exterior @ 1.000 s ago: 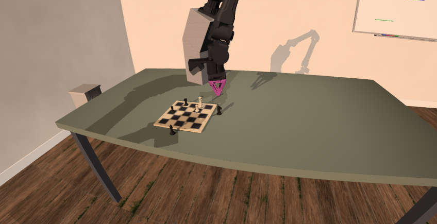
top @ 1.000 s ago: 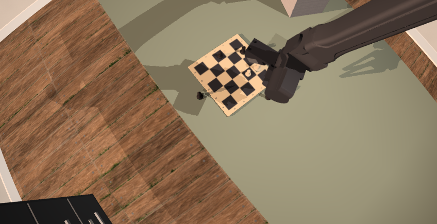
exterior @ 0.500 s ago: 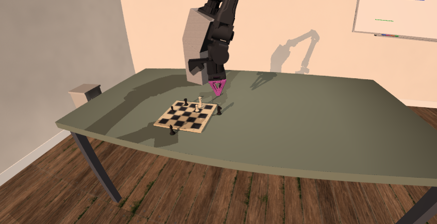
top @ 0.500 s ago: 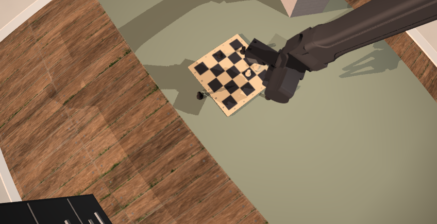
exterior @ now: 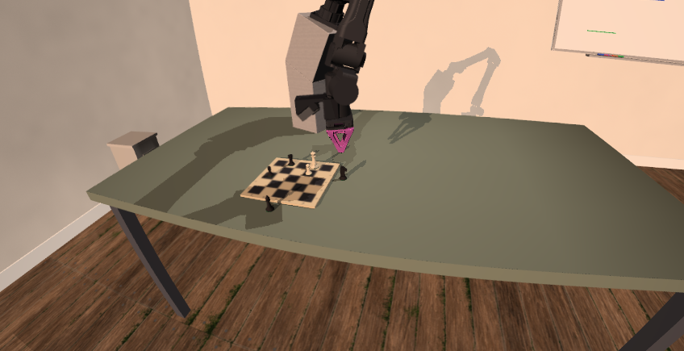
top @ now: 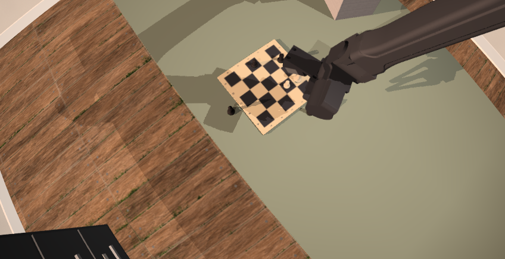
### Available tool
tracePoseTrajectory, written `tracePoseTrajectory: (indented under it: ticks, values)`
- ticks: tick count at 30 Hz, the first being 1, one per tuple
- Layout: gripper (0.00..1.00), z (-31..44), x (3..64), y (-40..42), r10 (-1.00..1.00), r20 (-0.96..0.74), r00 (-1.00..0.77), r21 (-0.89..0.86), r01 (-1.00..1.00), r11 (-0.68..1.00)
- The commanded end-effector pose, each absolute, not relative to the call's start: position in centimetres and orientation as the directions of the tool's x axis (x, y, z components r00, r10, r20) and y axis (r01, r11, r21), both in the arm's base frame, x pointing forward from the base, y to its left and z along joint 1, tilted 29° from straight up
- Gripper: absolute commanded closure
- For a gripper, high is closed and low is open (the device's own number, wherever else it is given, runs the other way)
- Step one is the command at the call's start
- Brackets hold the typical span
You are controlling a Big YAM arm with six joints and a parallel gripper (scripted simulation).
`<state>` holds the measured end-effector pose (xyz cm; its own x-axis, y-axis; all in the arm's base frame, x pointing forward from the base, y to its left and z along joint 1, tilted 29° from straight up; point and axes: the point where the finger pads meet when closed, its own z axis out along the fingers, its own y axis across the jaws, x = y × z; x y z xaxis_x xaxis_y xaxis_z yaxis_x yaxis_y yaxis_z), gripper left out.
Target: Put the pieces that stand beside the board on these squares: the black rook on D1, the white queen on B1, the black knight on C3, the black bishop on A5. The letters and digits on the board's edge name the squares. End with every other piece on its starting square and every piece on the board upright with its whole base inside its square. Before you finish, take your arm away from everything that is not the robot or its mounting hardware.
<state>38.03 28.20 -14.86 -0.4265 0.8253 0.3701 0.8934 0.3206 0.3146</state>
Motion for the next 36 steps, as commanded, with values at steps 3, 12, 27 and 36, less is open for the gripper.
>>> tracePoseTrajectory:
  ticks: [3,12,27,36]
  values:
    - [0.65,-15.5,38.4,28.9,0.827,0.370,-0.424,0.321,0.893,0.314]
    - [0.65,-16.8,38.6,29.5,0.828,0.370,-0.422,0.321,0.894,0.312]
    - [0.65,-18.3,38.6,30.6,0.824,0.371,-0.428,0.320,0.892,0.319]
    - [0.65,-18.8,39.0,30.3,0.829,0.370,-0.420,0.319,0.895,0.311]
